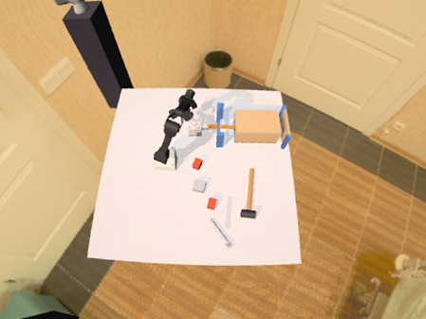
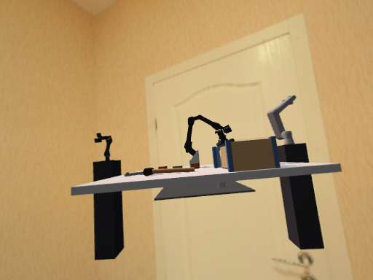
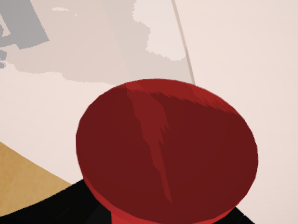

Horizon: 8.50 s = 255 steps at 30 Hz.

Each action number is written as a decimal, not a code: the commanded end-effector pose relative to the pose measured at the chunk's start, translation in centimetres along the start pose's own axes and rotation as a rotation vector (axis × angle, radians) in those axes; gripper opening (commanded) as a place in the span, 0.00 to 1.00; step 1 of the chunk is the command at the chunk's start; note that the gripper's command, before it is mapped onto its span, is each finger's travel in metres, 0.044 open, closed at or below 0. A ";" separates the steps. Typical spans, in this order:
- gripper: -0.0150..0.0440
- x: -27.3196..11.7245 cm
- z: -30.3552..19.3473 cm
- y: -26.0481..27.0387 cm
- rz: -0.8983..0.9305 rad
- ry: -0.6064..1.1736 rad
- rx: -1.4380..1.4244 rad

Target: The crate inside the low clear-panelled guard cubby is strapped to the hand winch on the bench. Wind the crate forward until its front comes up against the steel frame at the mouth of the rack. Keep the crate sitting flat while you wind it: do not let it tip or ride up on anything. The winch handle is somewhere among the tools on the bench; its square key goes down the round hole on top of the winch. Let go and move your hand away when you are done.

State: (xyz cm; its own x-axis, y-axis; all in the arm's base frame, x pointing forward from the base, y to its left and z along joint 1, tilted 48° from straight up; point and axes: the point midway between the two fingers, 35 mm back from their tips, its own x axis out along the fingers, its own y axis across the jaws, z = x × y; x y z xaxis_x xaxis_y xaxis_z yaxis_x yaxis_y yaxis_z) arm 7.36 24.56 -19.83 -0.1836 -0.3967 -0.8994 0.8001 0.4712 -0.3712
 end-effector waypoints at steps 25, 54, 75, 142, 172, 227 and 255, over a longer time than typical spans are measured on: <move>0.25 -1.1 2.9 -3.8 -0.033 -0.022 0.002; 0.25 -3.3 7.5 -5.7 -0.035 -0.026 0.004; 0.25 -4.6 10.1 -5.6 -0.035 -0.028 0.004; 0.25 -7.6 16.6 -0.1 -0.034 -0.033 0.007; 0.25 -7.9 17.6 3.4 -0.032 -0.034 0.008; 0.25 -6.9 15.9 10.4 -0.028 -0.033 0.009; 0.25 -5.7 13.4 12.9 -0.026 -0.031 0.008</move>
State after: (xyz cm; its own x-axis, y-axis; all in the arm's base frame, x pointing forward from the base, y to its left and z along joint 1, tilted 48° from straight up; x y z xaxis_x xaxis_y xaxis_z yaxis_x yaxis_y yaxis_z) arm 26.40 21.18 -15.20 -0.1925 -0.4585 -0.8676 0.7990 0.4401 -0.4098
